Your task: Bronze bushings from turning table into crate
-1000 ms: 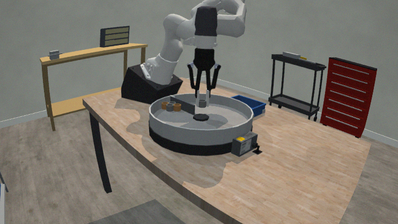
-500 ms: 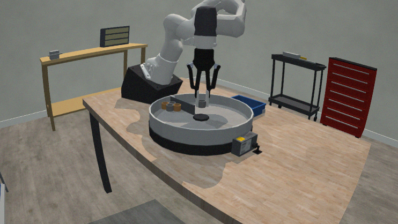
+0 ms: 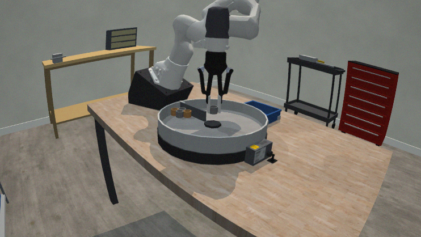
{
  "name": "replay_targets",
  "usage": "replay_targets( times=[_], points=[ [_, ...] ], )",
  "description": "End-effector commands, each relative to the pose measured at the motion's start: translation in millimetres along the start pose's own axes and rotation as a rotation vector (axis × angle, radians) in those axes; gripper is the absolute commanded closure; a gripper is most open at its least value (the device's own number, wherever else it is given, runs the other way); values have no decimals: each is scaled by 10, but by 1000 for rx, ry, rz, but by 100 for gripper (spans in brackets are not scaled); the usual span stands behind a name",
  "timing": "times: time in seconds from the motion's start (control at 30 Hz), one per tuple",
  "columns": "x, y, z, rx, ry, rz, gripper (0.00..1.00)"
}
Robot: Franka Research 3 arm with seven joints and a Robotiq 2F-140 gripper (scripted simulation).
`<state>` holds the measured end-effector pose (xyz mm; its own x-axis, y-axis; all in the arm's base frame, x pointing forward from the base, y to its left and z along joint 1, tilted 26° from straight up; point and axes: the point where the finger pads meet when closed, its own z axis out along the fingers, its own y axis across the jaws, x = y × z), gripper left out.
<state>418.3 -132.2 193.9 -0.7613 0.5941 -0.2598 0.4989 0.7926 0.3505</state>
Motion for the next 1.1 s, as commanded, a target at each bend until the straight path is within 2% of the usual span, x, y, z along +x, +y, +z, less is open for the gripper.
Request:
replay_targets(
  times=[0.0,0.63,1.07],
  points=[
    [-14,-6,-2,1,-3,-3,100],
    [-15,-6,13,1,-3,-3,100],
    [-16,-10,209,1,-3,-3,100]
  ],
)
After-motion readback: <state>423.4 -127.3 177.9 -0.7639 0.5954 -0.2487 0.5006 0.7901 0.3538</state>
